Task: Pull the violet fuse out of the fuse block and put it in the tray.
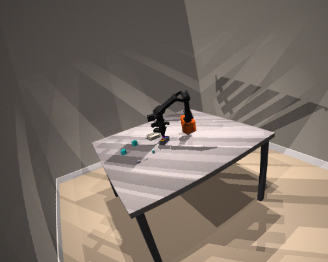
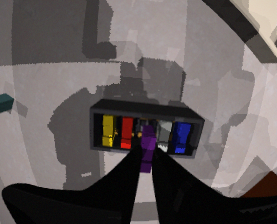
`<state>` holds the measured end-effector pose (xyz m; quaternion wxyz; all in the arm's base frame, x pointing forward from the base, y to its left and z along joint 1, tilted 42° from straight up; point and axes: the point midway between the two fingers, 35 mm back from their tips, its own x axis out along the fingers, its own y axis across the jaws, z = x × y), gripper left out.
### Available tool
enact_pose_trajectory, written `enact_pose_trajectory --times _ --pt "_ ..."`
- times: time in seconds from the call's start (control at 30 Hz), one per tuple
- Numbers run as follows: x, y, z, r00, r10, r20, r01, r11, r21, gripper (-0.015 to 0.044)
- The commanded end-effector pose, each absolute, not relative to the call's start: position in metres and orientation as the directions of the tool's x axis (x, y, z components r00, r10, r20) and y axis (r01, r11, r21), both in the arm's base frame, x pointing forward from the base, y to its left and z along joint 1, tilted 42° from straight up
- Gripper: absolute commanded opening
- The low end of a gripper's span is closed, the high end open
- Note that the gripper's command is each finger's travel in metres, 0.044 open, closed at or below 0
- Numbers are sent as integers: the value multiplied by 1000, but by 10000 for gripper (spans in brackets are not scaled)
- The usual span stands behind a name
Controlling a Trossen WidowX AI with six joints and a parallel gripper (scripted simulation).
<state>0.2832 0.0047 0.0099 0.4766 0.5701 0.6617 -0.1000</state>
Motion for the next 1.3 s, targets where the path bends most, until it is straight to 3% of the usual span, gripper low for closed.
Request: enact_pose_trajectory --times 0.0,0.9,1.27 --pt "283 3 12 103 657 -747 849 334 410 0" --pt "280 -16 31 103 656 -748 849 334 410 0" --pt "291 -59 2 105 644 -758 850 337 404 0"
